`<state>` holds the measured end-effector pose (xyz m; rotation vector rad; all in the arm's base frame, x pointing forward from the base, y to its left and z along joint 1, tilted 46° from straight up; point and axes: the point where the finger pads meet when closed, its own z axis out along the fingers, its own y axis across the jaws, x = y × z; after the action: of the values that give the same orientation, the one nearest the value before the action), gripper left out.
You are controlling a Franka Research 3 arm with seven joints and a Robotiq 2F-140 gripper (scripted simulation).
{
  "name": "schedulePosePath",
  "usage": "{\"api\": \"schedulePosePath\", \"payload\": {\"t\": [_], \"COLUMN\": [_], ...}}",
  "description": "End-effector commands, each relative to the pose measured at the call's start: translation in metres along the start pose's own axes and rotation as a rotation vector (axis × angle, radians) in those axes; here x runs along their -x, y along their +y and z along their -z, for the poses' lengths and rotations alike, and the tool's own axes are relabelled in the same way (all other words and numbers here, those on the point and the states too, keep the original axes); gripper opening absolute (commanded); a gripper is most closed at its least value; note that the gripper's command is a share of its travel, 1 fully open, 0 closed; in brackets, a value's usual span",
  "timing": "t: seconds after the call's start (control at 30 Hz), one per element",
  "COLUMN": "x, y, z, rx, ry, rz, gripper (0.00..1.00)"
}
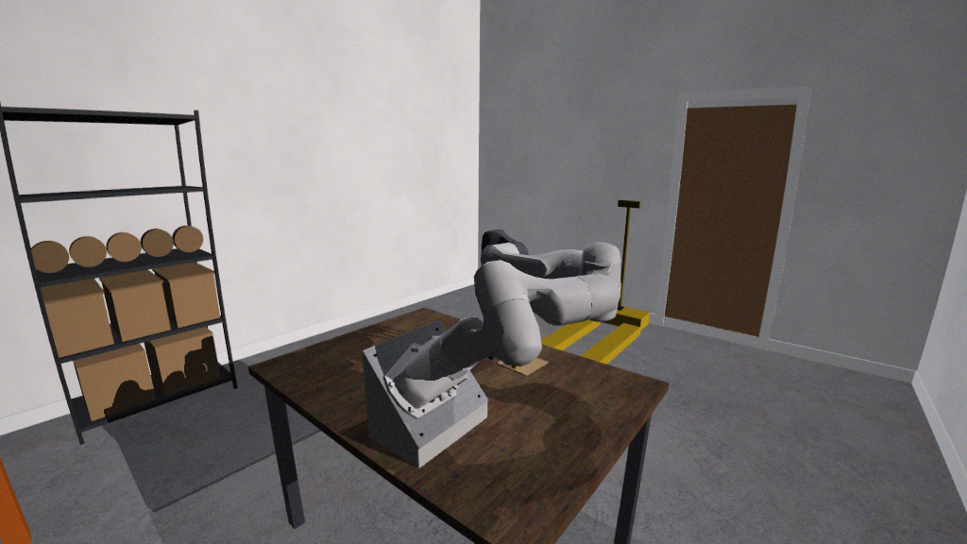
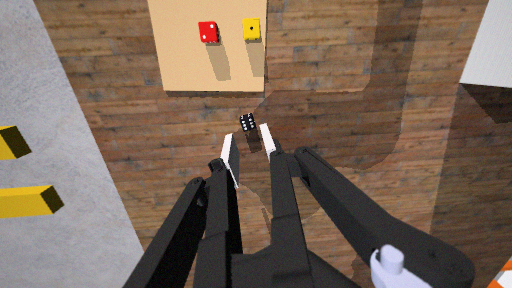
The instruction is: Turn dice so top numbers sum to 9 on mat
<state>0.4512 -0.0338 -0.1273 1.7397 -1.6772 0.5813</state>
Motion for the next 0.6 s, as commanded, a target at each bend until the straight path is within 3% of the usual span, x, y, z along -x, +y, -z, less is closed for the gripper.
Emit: {"api": "schedulePosePath", "payload": {"t": [0.0,0.57], "x": [0.0000,0.0001], "y": [0.0009,0.0008], "z": [-0.0004,-0.0041], "rx": [0.004,0.004], "ry": [0.003,0.003], "rz": [0.009,0.023], "gripper": [0.21,0.21]}}
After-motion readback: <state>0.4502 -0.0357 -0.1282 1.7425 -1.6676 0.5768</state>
